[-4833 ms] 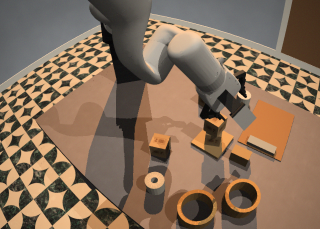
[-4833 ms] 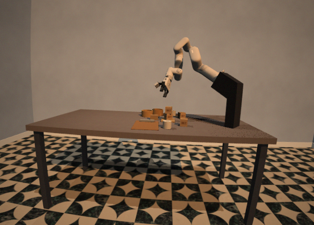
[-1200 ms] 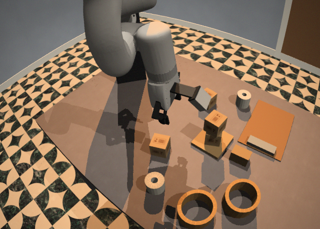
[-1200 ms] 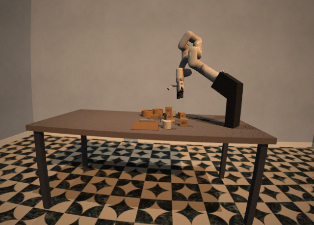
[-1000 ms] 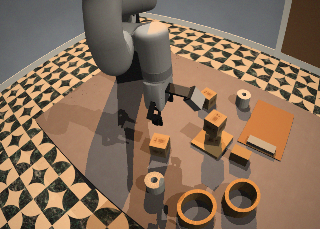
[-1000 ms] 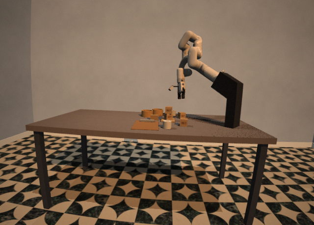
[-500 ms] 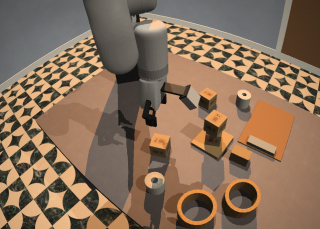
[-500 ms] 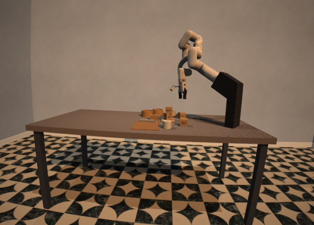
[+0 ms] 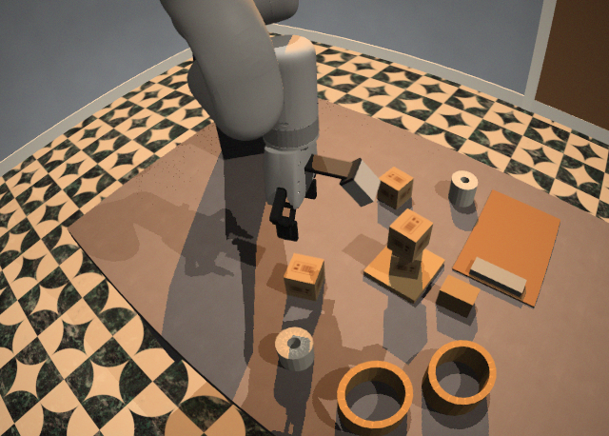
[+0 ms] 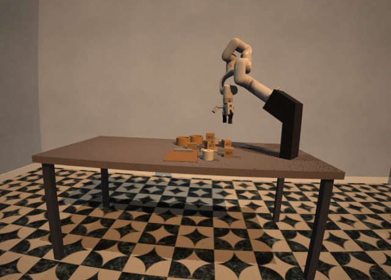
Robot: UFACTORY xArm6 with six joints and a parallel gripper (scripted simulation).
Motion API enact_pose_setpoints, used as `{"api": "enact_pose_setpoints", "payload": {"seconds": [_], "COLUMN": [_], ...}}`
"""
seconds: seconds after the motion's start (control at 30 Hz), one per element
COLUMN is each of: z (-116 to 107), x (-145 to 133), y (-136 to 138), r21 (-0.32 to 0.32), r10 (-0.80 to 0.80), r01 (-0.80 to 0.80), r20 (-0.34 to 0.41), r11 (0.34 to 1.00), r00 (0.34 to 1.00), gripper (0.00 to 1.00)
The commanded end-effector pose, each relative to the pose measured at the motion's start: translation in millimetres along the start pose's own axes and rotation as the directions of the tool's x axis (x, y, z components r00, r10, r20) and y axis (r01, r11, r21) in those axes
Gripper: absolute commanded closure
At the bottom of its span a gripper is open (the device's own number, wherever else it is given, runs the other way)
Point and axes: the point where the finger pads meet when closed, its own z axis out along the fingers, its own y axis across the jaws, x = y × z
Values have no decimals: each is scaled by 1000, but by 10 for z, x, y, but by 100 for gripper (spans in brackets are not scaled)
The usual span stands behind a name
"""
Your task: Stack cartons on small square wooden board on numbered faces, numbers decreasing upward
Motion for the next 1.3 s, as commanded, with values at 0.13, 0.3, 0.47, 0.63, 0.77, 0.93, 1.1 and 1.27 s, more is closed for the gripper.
{"api": "enact_pose_setpoints", "payload": {"seconds": [0.13, 0.3, 0.47, 0.63, 0.77, 0.93, 1.1, 1.27], "z": [22, 40, 54, 83, 112, 154, 184, 240], "x": [-4, -9, -13, -20, -24, -28, -29, -26], "y": [-1, -2, -2, -2, -2, 0, 1, 3], "r21": [-9, -9, -8, -8, -8, -8, -8, -9], "r10": [2, 2, 2, 2, 2, 2, 2, 2], "r01": [-2, -2, -2, -2, -2, -2, -2, -2], "r20": [-22, -20, -18, -15, -13, -11, -10, -11], "r11": [1000, 1000, 1000, 1000, 1000, 1000, 1000, 1000], "r00": [1000, 1000, 1000, 1000, 1000, 1000, 1000, 1000], "gripper": [0, 0, 0, 0, 0, 0, 0, 0]}}
